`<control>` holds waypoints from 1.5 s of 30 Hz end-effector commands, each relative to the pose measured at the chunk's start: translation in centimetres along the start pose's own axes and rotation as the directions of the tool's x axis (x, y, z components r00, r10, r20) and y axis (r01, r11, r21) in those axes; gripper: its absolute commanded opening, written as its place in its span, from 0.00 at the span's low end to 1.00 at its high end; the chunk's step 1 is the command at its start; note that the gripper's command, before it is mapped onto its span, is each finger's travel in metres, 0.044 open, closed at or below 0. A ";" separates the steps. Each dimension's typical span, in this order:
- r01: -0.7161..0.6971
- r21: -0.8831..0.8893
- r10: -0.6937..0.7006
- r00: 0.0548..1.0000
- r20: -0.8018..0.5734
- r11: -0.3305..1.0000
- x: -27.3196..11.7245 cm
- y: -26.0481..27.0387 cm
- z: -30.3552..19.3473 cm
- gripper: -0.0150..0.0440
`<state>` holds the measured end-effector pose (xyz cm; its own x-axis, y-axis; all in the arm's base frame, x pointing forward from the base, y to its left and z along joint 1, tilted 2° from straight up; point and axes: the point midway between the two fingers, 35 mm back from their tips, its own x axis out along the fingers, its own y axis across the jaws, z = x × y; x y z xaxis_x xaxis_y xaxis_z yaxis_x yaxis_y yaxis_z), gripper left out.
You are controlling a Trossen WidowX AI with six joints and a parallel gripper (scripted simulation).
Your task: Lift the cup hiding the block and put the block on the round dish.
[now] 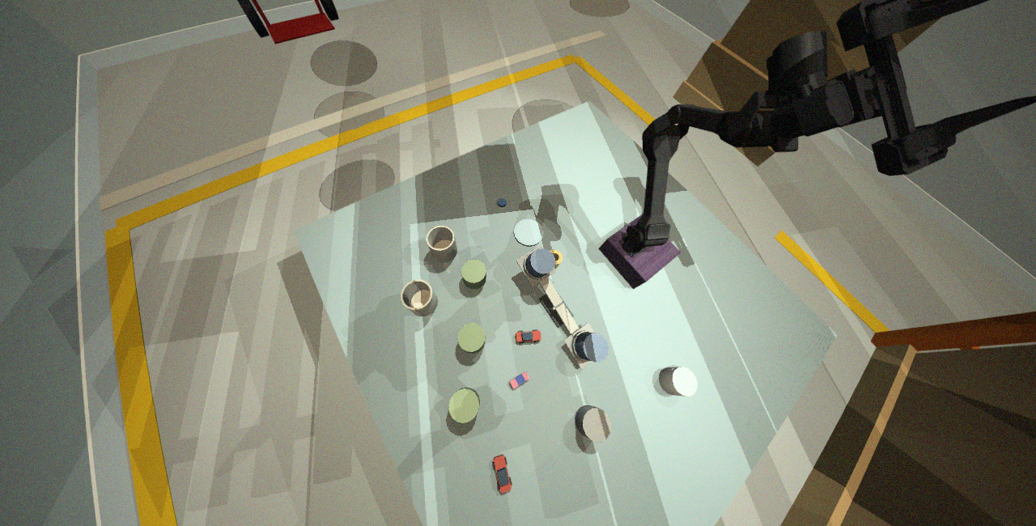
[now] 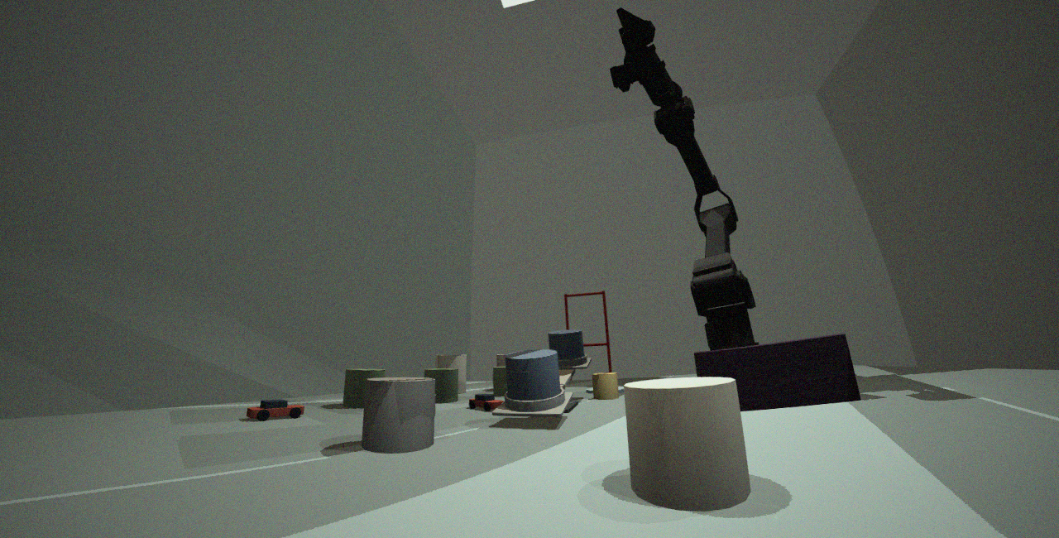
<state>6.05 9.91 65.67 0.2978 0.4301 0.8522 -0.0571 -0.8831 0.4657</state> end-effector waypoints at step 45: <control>0.830 -0.558 -0.493 0.484 0.723 -0.002 -16.3 -15.6 17.8 1.00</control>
<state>18.66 13.88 42.00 0.8428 0.5339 0.0678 -0.3105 0.3795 0.8716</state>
